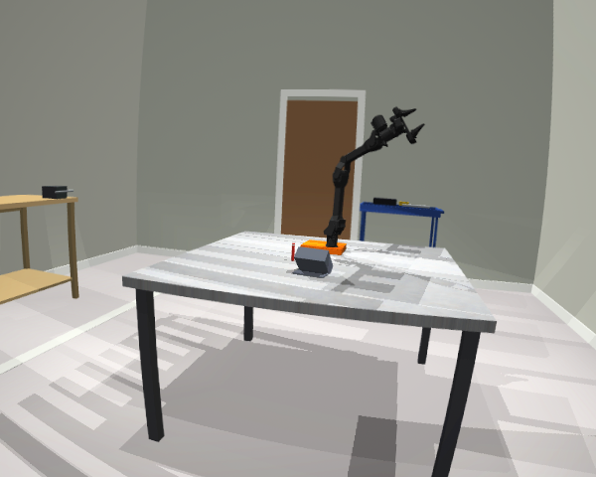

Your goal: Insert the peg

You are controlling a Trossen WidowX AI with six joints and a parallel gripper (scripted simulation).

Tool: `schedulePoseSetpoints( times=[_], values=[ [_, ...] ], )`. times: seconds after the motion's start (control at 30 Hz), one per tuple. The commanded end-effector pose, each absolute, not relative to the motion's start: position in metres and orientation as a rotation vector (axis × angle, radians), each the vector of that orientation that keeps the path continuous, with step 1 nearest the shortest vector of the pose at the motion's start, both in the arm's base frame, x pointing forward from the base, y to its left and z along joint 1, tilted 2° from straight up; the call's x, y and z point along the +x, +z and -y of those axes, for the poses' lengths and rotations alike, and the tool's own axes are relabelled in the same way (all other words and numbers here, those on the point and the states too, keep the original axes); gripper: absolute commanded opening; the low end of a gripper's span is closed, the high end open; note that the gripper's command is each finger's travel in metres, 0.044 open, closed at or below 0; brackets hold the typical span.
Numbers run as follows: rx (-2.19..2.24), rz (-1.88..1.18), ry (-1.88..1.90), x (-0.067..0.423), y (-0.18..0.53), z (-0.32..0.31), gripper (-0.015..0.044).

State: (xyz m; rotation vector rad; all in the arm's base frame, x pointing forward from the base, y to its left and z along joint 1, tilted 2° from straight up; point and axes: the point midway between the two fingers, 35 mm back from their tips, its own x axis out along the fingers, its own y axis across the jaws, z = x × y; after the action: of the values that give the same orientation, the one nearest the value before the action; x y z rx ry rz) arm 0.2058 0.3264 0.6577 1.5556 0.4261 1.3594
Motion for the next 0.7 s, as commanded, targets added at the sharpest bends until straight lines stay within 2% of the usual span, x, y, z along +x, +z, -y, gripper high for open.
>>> schedulePoseSetpoints(
  times=[0.0, 0.03, 0.67],
  values=[
    [1.555, -0.426, 1.358, 0.206, 0.657, -0.326, 0.0426],
    [1.552, -0.424, 1.352, 0.208, 0.656, -0.326, 0.044],
    [1.297, -0.341, 0.962, 0.313, 0.577, -0.301, 0.044]
  ],
)
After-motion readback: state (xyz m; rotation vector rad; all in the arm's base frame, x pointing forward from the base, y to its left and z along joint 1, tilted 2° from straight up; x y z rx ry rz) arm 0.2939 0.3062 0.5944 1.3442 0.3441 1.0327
